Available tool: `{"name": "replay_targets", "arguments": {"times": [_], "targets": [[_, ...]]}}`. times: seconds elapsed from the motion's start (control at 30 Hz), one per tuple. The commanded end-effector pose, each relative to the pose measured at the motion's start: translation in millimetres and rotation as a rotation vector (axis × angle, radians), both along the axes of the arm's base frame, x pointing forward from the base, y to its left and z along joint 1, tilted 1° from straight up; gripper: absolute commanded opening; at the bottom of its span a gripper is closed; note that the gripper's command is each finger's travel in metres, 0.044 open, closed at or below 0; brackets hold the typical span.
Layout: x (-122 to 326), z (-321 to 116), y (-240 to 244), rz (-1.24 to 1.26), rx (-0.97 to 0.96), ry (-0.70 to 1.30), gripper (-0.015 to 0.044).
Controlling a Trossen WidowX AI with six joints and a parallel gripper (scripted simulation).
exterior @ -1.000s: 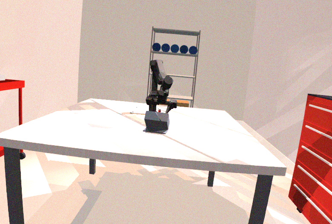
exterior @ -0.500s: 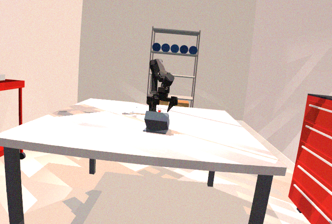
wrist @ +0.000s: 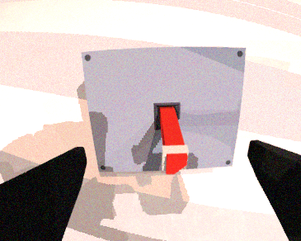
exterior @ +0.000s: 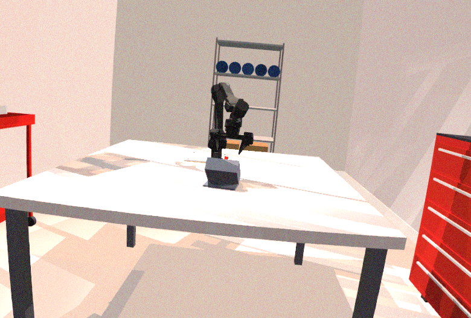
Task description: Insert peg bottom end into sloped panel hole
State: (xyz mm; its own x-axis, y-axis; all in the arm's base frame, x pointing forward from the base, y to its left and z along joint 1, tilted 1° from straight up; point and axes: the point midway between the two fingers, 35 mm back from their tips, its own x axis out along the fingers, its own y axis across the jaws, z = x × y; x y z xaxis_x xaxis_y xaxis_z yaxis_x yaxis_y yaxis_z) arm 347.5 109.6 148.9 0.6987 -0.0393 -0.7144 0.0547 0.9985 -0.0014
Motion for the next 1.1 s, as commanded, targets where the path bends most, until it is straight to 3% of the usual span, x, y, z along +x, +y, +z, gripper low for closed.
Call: {"name": "replay_targets", "arguments": {"times": [0.0,1.07], "targets": [[-5,7,1,-0.004,0.001,-0.004,0.044],[-40,40,4,0.001,0.002,0.0,0.044]]}}
